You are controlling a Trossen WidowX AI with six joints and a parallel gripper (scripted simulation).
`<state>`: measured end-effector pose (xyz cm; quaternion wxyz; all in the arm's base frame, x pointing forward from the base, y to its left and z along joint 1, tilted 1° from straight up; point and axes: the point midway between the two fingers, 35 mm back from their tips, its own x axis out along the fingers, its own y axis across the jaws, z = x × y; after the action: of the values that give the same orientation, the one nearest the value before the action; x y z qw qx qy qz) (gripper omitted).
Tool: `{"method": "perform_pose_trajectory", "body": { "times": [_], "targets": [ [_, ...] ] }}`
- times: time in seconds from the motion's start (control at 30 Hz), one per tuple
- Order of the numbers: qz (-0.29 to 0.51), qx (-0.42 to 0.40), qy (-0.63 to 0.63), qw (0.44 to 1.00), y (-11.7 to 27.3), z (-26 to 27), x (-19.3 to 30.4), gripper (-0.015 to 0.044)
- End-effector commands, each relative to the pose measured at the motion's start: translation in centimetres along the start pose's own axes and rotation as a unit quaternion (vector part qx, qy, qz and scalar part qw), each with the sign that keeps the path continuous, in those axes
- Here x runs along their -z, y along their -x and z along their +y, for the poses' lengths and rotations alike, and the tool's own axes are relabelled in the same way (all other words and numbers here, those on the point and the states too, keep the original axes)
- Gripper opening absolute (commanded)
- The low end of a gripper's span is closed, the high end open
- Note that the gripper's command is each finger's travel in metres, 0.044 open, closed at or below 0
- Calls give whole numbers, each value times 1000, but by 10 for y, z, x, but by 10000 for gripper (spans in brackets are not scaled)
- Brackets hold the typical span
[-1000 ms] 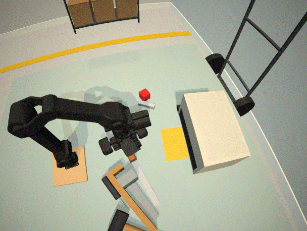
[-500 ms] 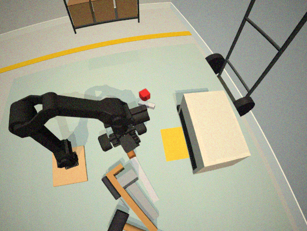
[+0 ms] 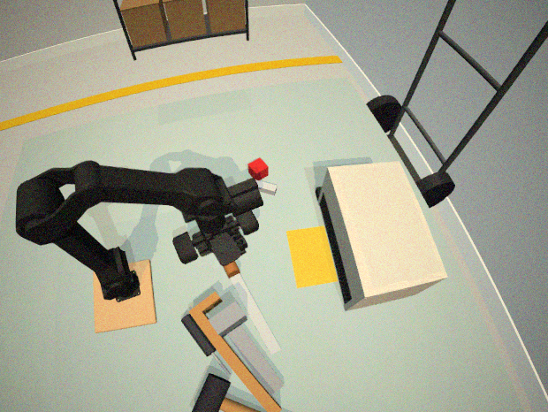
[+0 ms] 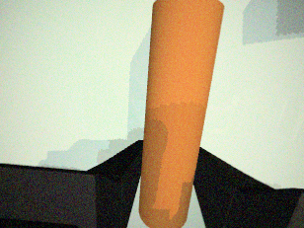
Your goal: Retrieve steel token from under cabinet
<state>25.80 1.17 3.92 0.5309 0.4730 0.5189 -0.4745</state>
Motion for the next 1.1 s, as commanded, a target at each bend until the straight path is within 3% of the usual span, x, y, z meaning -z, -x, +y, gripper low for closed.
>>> {"method": "perform_pose_trajectory", "body": {
  "times": [0.0,1.07],
  "targets": [
    [-1,-1,-3,1000,1,-1,4,0],
    [0,-1,-3,1000,1,-7,36,0]
  ]
}}
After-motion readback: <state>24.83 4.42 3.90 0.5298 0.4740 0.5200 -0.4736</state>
